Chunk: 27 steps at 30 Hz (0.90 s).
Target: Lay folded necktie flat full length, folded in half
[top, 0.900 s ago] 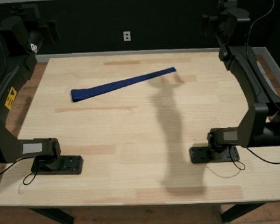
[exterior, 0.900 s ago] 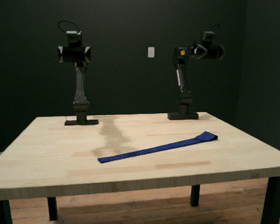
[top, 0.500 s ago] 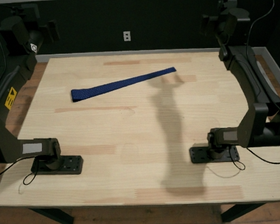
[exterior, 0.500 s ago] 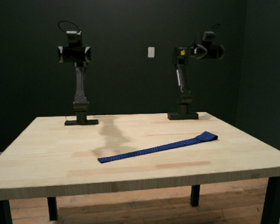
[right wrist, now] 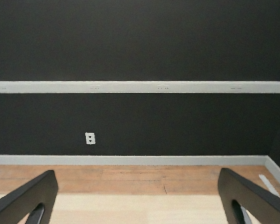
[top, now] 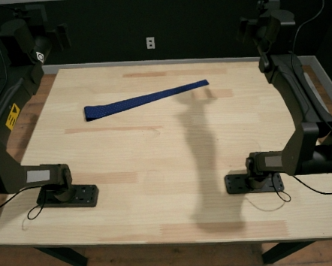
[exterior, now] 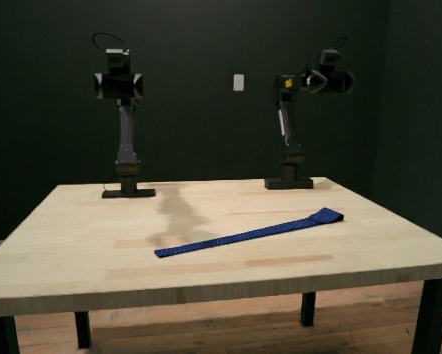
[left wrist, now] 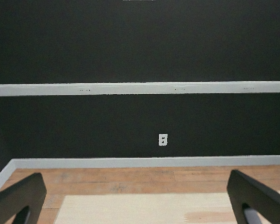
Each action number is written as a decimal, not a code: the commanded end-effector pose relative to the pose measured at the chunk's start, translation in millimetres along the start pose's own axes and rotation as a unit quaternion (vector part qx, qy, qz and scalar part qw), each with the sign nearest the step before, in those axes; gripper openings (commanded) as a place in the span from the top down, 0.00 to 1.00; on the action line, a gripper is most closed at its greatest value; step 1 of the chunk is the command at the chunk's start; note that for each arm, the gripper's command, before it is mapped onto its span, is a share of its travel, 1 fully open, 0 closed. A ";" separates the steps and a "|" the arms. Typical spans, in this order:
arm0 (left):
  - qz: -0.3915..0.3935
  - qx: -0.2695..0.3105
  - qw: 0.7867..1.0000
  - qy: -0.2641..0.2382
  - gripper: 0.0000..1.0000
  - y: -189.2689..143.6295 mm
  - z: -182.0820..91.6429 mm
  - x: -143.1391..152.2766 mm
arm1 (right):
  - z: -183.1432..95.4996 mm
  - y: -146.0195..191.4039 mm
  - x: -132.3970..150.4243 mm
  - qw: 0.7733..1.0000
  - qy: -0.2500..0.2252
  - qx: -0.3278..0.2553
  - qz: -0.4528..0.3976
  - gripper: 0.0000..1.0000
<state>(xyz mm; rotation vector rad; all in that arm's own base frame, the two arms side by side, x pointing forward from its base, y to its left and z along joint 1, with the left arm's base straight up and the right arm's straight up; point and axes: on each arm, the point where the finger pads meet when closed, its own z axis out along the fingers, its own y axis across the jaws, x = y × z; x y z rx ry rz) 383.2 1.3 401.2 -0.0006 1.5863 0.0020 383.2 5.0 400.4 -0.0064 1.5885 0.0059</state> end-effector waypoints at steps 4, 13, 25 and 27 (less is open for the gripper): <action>0.000 0.000 1.000 0.000 0.00 0.0 0.0 0.0 | 4.8 20.1 21.2 0.999 0.027 -0.018 -0.009 0.15; 0.000 0.000 1.000 0.000 0.00 0.0 0.0 0.0 | 10.2 46.8 45.0 0.997 0.057 -0.041 -0.020 0.22; 0.000 0.000 1.000 0.000 0.00 0.0 0.0 0.0 | 20.2 96.7 89.4 0.989 0.112 -0.084 -0.041 0.33; 0.000 0.000 1.000 0.000 0.00 0.0 0.0 0.0 | 22.4 107.9 99.3 0.987 0.125 -0.094 -0.045 0.35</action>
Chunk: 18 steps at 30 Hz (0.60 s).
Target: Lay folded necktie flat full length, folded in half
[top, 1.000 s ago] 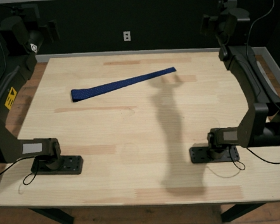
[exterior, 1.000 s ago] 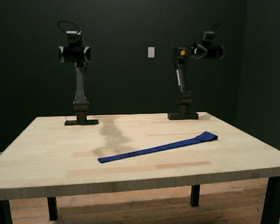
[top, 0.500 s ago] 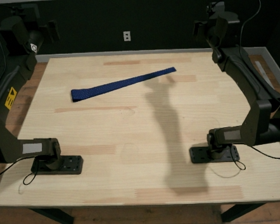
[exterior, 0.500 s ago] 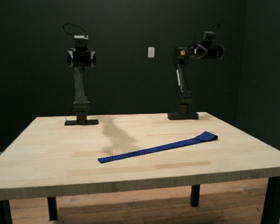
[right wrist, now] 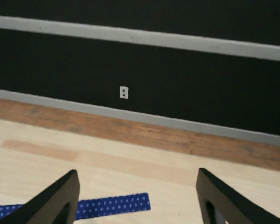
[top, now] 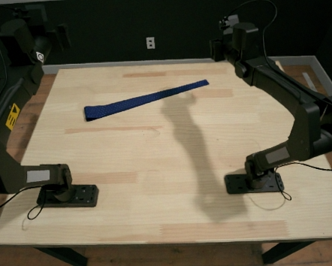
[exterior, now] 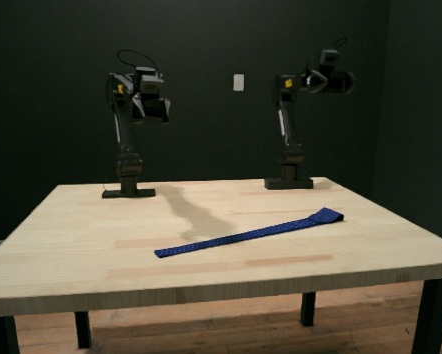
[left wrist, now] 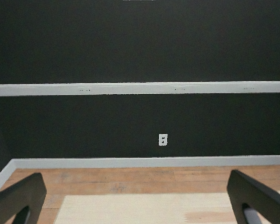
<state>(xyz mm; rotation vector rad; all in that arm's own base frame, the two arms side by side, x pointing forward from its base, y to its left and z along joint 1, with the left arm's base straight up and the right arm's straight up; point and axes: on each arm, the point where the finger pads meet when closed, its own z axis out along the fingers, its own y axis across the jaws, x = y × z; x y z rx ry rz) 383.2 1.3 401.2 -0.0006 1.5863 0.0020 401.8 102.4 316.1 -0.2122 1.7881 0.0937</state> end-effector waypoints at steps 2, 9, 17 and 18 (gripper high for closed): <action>0.000 0.000 1.000 0.000 0.00 0.0 0.0 0.0 | 12.9 22.4 22.2 0.999 0.036 -0.014 -0.012 0.37; 0.000 0.000 1.000 0.000 0.00 0.0 0.0 0.0 | 35.9 63.8 53.0 0.995 0.082 -0.050 -0.028 0.45; 0.000 0.000 1.000 0.000 0.00 0.0 0.0 0.0 | 56.0 100.2 80.0 0.988 0.123 -0.082 -0.043 0.51; 0.000 0.000 1.000 0.000 0.00 0.0 0.0 0.0 | 59.4 106.2 84.5 0.987 0.130 -0.087 -0.045 0.52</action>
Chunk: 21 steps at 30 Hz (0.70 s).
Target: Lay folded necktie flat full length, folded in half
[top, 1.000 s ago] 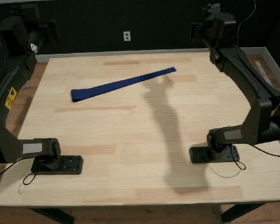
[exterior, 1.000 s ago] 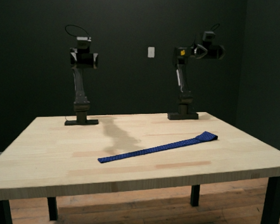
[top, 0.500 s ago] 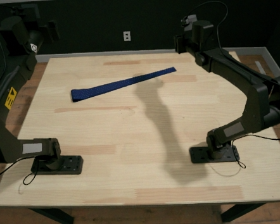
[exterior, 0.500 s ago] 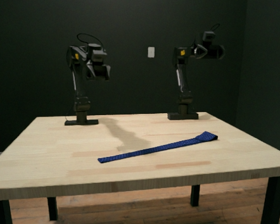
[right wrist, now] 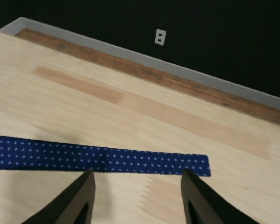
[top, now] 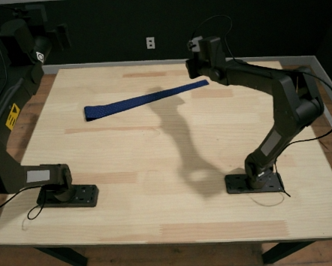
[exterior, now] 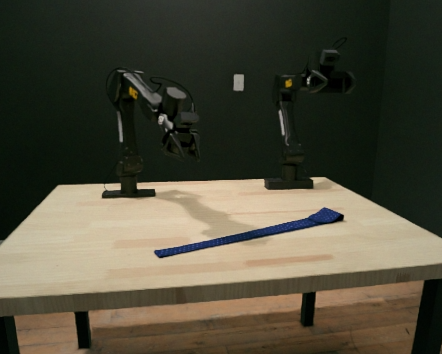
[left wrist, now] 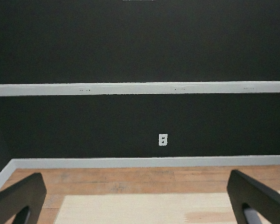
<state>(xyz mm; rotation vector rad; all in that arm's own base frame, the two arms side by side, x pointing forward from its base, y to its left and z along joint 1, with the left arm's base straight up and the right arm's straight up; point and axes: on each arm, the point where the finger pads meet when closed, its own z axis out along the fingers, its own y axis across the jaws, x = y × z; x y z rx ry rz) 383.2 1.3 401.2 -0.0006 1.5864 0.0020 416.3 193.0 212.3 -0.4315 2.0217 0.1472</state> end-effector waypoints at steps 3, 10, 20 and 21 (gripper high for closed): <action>0.000 0.000 1.000 0.000 0.00 0.0 0.0 0.0 | 21.9 30.3 0.7 0.999 0.024 -0.025 -0.009 0.55; 0.000 0.000 1.000 0.000 0.00 0.0 0.0 0.0 | 56.4 68.1 19.7 0.995 0.069 -0.060 -0.026 0.63; 0.000 0.000 1.000 0.000 0.00 0.0 0.0 0.0 | 91.5 106.4 39.0 0.988 0.114 -0.096 -0.044 0.71; 0.000 0.000 1.000 0.000 0.00 0.0 0.0 0.0 | 95.4 110.7 41.1 0.987 0.119 -0.100 -0.046 0.72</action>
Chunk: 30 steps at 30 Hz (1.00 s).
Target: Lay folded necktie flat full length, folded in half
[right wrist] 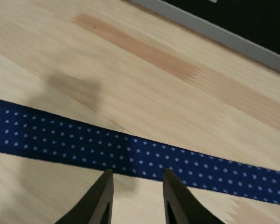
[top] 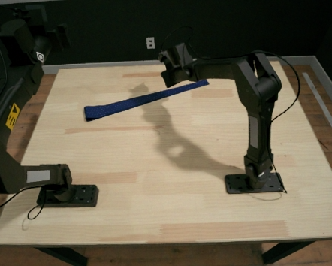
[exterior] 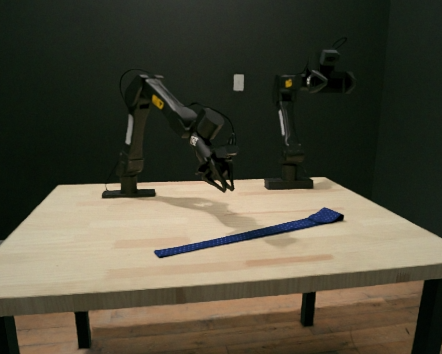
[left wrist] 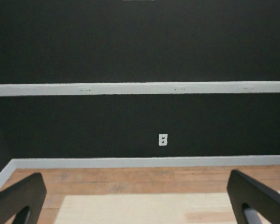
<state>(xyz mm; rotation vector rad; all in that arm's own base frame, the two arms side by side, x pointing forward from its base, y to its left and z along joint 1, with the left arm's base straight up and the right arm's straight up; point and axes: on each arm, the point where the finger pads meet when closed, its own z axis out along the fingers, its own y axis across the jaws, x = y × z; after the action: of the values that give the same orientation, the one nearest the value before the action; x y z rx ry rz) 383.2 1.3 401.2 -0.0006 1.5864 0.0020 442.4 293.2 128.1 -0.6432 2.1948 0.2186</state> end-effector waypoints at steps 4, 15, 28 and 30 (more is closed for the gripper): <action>0.000 0.000 1.000 0.000 0.00 0.0 0.0 0.0 | 26.3 33.2 2.6 0.998 0.037 -0.038 -0.015 0.77; 0.000 0.000 1.000 0.000 0.00 0.0 0.0 0.0 | 55.8 56.0 8.4 0.995 0.068 -0.062 -0.027 0.86; 0.000 0.000 1.000 0.000 0.00 0.0 0.0 0.0 | 66.7 64.4 10.5 0.994 0.080 -0.071 -0.031 0.96; 0.000 0.000 1.000 0.000 0.00 0.0 0.0 0.0 | 66.7 64.4 10.5 0.994 0.080 -0.071 -0.031 0.96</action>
<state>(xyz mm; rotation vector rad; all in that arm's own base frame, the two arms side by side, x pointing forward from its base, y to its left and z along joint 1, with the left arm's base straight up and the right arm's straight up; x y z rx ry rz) 383.2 1.3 401.2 -0.0006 1.5864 0.0020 449.6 359.9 63.9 -0.8144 2.3366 0.2850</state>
